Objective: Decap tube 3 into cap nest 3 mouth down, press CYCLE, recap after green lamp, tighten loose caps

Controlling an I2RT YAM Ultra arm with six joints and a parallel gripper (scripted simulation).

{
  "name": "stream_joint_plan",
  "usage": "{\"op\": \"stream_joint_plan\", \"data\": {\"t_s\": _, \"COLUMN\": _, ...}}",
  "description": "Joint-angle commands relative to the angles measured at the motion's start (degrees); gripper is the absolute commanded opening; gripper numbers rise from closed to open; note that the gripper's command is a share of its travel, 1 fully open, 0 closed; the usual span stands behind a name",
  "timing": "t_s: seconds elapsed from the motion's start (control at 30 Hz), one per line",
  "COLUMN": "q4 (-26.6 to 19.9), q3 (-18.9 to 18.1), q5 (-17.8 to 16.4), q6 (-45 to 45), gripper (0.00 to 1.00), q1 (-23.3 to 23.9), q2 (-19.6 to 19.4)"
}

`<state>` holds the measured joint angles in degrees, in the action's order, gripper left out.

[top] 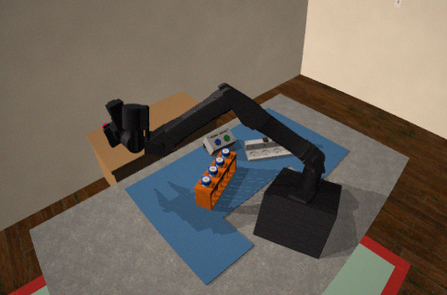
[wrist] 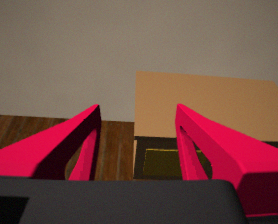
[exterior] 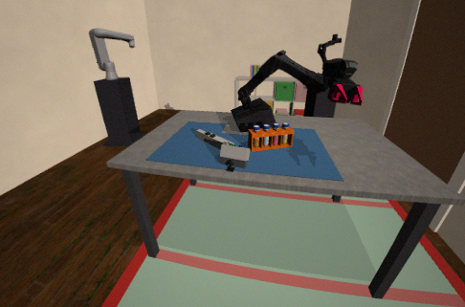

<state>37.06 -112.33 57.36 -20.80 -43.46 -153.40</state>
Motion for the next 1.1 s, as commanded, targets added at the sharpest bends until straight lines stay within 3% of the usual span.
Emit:
{"op": "stream_joint_plan", "data": {"t_s": 0.0, "q4": -6.6, "q3": 0.8, "q5": -1.9, "q6": 0.6, "gripper": 0.49, "q1": 0.2, "q2": 1.6}}
{"op": "stream_joint_plan", "data": {"t_s": 0.17, "q4": -5.2, "q3": 3.2, "q5": -3.3, "q6": 0.2, "gripper": 0.49, "q1": 1.6, "q2": 3.0}}
{"op": "stream_joint_plan", "data": {"t_s": 0.3, "q4": -16.6, "q3": 5.0, "q5": -4.8, "q6": 1.8, "gripper": 0.49, "q1": 3.4, "q2": 7.4}}
{"op": "stream_joint_plan", "data": {"t_s": 0.4, "q4": -15.7, "q3": 7.0, "q5": -6.1, "q6": 1.0, "gripper": 0.49, "q1": 4.8, "q2": 8.7}}
{"op": "stream_joint_plan", "data": {"t_s": 0.47, "q4": -21.8, "q3": 7.4, "q5": -6.9, "q6": 1.9, "gripper": 0.49, "q1": 5.7, "q2": 10.7}}
{"op": "stream_joint_plan", "data": {"t_s": 0.7, "q4": -19.8, "q3": 10.7, "q5": -8.4, "q6": 0.9, "gripper": 0.49, "q1": 7.3, "q2": 12.6}}
{"op": "stream_joint_plan", "data": {"t_s": 0.77, "q4": -25.9, "q3": 10.8, "q5": -9.2, "q6": 1.8, "gripper": 0.49, "q1": 8.2, "q2": 14.4}}
{"op": "stream_joint_plan", "data": {"t_s": 0.83, "q4": -25.0, "q3": 12.7, "q5": -10.0, "q6": 1.3, "gripper": 0.49, "q1": 9.0, "q2": 15.5}}
{"op": "stream_joint_plan", "data": {"t_s": 0.9, "q4": -31.3, "q3": 12.4, "q5": -10.8, "q6": 2.3, "gripper": 0.49, "q1": 9.8, "q2": 17.1}}
{"op": "stream_joint_plan", "data": {"t_s": 0.97, "q4": -30.4, "q3": 14.3, "q5": -11.4, "q6": 1.7, "gripper": 0.49, "q1": 10.6, "q2": 18.2}}
{"op": "stream_joint_plan", "data": {"t_s": 1.03, "q4": -36.9, "q3": 13.7, "q5": -12.3, "q6": 2.8, "gripper": 0.49, "q1": 11.5, "q2": 19.6}}
{"op": "stream_joint_plan", "data": {"t_s": 1.07, "q4": -36.9, "q3": 14.4, "q5": -12.6, "q6": 2.6, "gripper": 0.49, "q1": 11.8, "q2": 20.2}}
